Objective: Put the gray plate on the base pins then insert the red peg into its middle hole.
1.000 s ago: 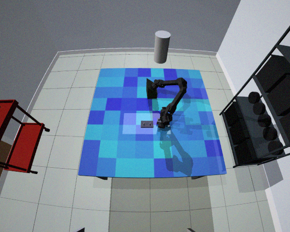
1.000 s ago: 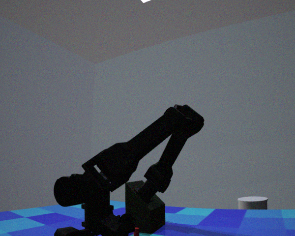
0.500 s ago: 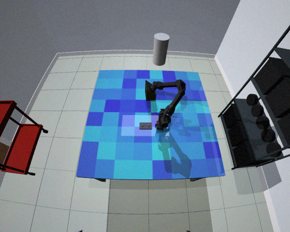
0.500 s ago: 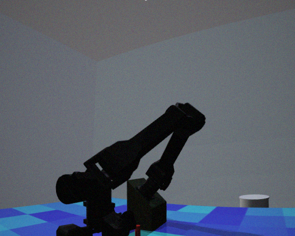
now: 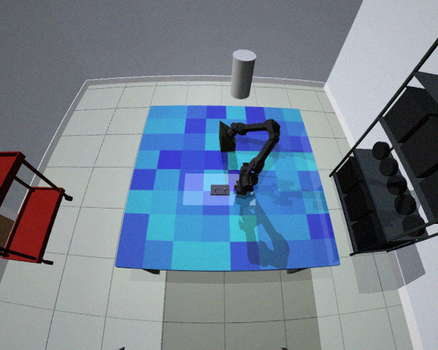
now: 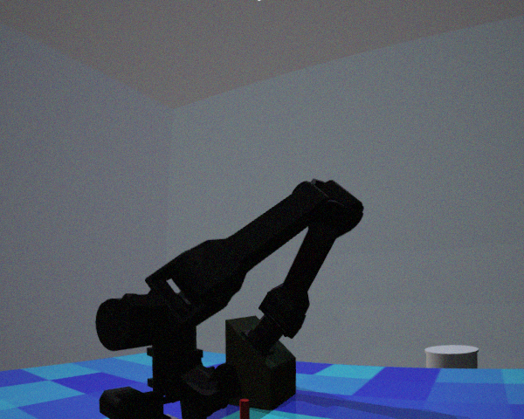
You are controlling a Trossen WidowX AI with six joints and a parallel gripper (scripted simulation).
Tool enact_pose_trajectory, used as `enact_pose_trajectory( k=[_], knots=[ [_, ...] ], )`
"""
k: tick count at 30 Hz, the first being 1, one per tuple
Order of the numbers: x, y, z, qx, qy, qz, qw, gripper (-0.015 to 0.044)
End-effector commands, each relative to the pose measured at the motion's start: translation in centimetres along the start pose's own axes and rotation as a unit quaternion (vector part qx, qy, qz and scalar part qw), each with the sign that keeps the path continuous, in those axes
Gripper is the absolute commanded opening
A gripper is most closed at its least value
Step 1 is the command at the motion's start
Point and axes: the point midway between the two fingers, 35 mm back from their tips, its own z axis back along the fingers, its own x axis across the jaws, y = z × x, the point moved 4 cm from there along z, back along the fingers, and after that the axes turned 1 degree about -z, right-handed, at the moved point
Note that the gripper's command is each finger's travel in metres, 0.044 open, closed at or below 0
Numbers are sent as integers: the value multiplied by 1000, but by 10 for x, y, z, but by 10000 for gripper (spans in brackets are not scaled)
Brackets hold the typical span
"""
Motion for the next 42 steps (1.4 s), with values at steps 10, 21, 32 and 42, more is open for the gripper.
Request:
enact_pose_trajectory(
  k=[10, 21, 32, 42],
  knots=[
    [-7, 0, 47, 1, 11, 4, 1000, 0],
    [-5, 2, 82, 2, 10, 4, 1000, 0],
    [1, 3, 117, 0, 8, 5, 1000, 0],
    [-2, 9, 118, 0, 8, 10, 1000, 0]
  ],
)
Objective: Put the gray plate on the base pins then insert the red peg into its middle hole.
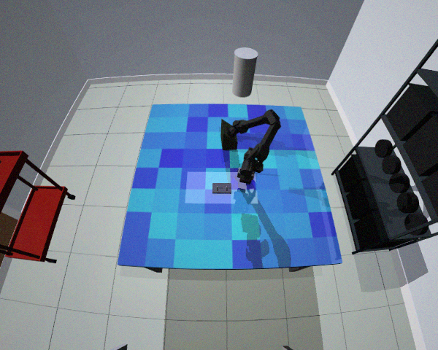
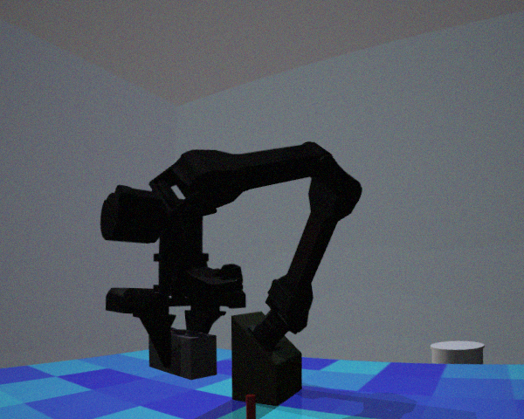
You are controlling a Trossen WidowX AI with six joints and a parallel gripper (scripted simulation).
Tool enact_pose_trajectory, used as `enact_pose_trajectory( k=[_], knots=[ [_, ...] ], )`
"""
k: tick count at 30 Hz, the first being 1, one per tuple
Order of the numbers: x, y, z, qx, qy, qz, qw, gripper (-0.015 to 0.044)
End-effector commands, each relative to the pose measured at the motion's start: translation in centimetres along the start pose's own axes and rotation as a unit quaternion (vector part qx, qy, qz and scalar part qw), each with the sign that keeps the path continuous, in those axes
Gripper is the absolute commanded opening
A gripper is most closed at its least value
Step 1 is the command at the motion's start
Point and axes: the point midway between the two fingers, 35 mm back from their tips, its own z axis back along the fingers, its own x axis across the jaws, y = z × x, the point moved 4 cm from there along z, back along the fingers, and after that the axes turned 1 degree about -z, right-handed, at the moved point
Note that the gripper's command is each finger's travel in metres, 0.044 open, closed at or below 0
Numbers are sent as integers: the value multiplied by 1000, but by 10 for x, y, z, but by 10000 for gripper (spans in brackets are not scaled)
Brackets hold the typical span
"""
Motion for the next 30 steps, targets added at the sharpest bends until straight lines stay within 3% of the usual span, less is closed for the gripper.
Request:
enact_pose_trajectory(
  k=[1, 30],
  knots=[
    [-6, 7, 0, 2, 4, 8, 1000, 0],
    [-37, 84, -46, 6, 4, 65, 998, 0]
  ],
)
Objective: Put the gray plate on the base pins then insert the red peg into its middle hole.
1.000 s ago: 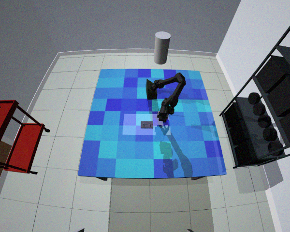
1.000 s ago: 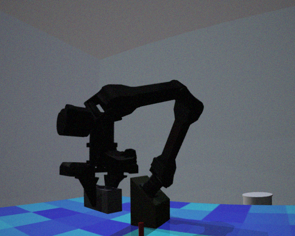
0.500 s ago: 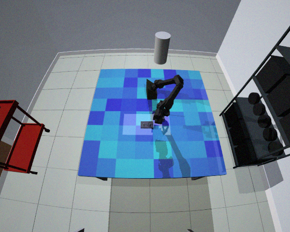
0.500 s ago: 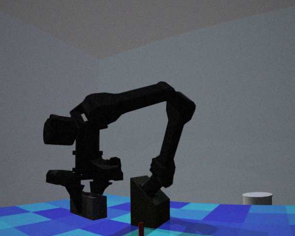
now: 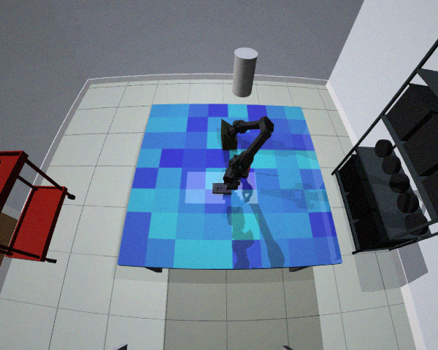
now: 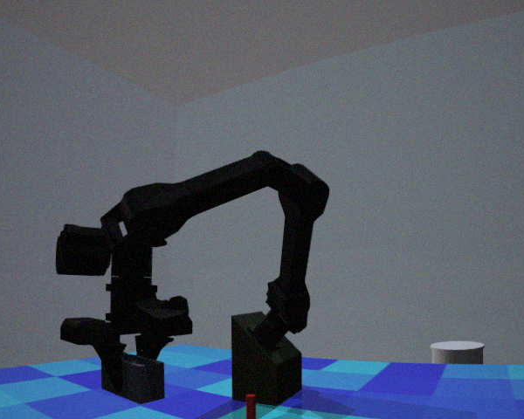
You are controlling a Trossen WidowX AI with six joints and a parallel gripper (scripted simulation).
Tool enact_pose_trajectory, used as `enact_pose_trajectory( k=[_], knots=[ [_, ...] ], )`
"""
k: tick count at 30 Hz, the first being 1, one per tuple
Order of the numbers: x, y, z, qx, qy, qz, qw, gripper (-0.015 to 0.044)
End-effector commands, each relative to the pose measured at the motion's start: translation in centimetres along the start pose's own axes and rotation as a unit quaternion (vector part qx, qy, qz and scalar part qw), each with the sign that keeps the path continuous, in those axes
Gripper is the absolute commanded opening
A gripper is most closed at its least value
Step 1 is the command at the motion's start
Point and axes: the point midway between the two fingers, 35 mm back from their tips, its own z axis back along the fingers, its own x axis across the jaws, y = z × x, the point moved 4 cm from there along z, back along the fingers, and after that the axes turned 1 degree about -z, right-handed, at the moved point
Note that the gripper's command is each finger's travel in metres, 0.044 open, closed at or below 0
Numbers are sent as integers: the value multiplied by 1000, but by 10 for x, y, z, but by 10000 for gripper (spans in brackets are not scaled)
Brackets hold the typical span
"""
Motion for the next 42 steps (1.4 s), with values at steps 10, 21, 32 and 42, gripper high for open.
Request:
enact_pose_trajectory(
  k=[10, 21, 32, 42],
  knots=[
    [-4, 39, -22, 1, 2, 30, 1000, 0],
    [-4, 58, -35, 0, 3, 47, 999, 0],
    [-4, 58, -35, 0, 3, 47, 999, 0],
    [-4, 58, -35, 0, 3, 47, 999, 0]
  ],
)
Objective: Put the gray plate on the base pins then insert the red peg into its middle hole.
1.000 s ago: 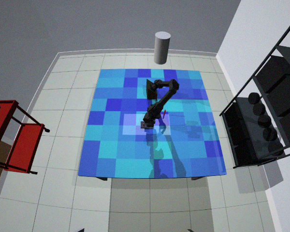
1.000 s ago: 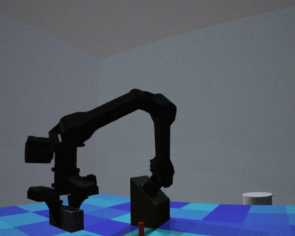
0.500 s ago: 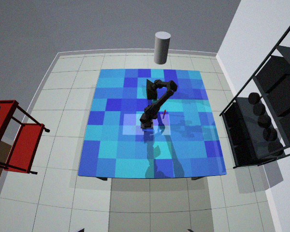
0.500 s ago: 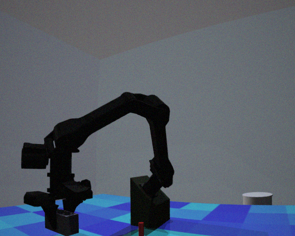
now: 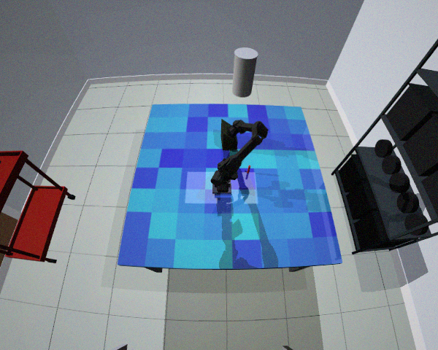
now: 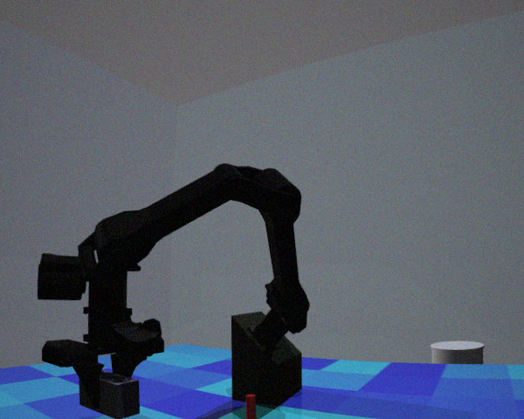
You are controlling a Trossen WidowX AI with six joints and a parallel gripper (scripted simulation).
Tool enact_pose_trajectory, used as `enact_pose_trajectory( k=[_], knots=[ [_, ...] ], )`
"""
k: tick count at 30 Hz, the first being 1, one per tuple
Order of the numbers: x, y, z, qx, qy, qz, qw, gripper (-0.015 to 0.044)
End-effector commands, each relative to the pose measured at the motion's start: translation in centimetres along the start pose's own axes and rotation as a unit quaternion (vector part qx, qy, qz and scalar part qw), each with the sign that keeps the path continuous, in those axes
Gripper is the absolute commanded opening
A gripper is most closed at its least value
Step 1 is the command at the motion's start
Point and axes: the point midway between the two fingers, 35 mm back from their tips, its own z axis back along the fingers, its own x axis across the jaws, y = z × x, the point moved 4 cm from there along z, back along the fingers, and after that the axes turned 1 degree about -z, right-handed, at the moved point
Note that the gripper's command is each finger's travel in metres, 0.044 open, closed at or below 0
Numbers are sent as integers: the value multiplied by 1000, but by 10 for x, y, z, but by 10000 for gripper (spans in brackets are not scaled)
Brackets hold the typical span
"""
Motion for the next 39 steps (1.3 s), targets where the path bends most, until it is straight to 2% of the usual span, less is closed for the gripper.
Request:
enact_pose_trajectory(
  k=[1, 32, 39],
  knots=[
    [0, 1, 0, 2, 1, 1, 1000, 0],
    [0, 2, -38, 1, 1, 1, 1000, 0],
    [-1, 2, -35, 3, 0, 5, 1000, 0]
  ],
)
